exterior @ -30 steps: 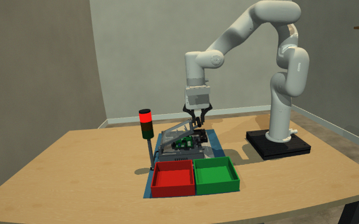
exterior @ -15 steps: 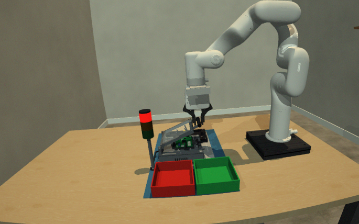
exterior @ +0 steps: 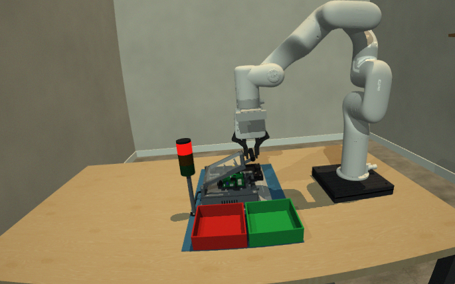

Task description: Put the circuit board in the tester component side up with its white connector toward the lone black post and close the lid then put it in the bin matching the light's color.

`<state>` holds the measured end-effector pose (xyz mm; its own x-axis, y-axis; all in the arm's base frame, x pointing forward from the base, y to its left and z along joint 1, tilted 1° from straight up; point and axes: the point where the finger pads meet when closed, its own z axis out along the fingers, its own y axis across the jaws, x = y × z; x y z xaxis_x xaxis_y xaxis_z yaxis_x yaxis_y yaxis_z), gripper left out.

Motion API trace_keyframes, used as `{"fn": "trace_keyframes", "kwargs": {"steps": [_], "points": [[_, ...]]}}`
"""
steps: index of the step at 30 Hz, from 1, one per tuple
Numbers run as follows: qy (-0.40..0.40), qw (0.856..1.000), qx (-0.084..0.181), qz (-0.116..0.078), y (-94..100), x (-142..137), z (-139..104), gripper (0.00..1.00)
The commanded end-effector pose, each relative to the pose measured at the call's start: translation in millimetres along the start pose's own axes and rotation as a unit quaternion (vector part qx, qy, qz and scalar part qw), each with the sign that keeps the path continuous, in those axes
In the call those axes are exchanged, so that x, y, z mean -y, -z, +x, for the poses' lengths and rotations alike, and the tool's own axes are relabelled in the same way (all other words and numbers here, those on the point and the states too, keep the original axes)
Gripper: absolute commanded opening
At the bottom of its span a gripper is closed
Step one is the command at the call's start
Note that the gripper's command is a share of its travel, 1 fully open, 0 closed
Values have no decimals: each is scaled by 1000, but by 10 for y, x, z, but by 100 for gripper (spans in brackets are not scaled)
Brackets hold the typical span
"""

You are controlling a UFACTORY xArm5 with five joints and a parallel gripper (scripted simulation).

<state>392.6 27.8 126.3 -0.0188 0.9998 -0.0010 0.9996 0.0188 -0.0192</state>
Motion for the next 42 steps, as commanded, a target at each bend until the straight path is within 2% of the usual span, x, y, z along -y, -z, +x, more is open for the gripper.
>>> {"fn": "trace_keyframes", "kwargs": {"steps": [1, 24, 25, 42], "points": [[0, 1000, 0, -2, 6, -11, 1, 28], [0, 1000, 0, -2, -18, -9, 1, 28], [0, 1000, 0, -2, -18, -9, 1, 0], [0, 1000, 0, -2, -18, -9, 1, 0]]}}
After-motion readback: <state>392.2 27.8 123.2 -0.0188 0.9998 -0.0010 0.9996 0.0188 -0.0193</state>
